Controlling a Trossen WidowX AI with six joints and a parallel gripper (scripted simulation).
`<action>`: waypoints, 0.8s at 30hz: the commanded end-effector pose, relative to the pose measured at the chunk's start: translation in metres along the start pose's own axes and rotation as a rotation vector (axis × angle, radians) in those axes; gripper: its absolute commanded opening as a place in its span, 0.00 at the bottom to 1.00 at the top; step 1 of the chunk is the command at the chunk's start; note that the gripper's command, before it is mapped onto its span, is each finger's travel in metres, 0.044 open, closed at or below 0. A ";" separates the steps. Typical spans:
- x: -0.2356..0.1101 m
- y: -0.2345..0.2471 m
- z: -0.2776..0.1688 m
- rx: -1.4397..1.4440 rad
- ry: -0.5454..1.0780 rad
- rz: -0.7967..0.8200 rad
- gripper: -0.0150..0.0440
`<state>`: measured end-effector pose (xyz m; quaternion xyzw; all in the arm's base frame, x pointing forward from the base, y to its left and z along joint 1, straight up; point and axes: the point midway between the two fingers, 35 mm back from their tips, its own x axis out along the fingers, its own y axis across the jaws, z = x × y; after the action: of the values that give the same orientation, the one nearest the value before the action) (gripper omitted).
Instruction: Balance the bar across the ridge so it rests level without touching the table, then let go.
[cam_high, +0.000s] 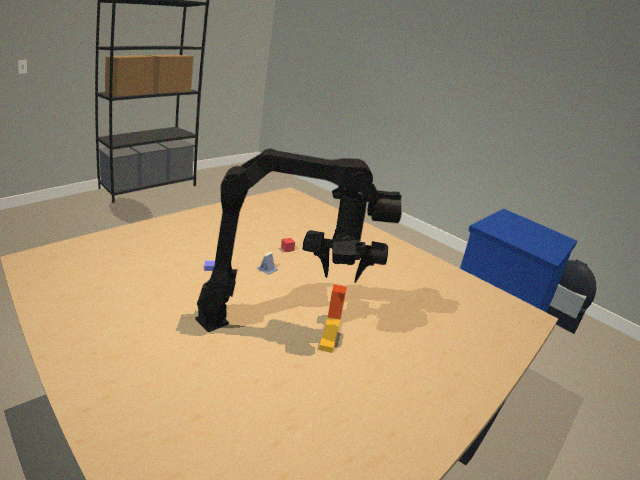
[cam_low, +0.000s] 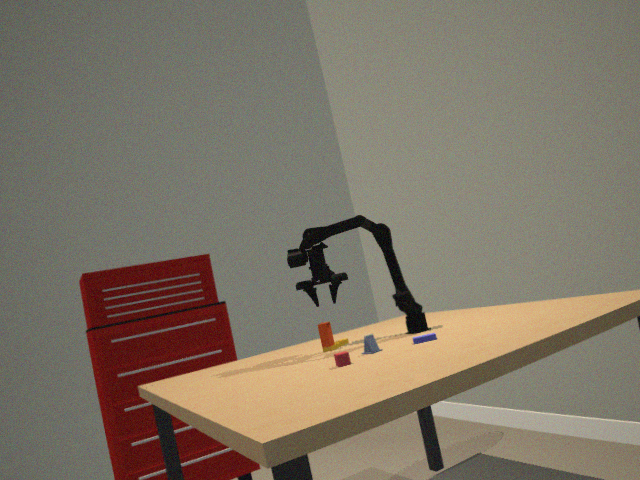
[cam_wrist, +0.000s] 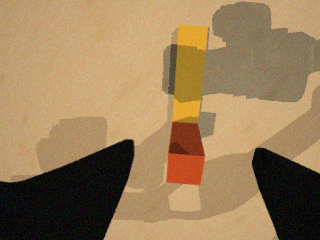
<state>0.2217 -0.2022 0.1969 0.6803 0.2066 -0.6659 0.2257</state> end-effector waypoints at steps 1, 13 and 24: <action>0.013 0.002 0.002 0.012 -0.005 -0.003 0.79; 0.093 0.004 0.002 0.012 -0.005 -0.003 0.79; 0.123 -0.002 0.004 0.012 -0.005 -0.004 0.79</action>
<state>0.2214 -0.2048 0.0770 0.6789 0.2074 -0.6691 0.2200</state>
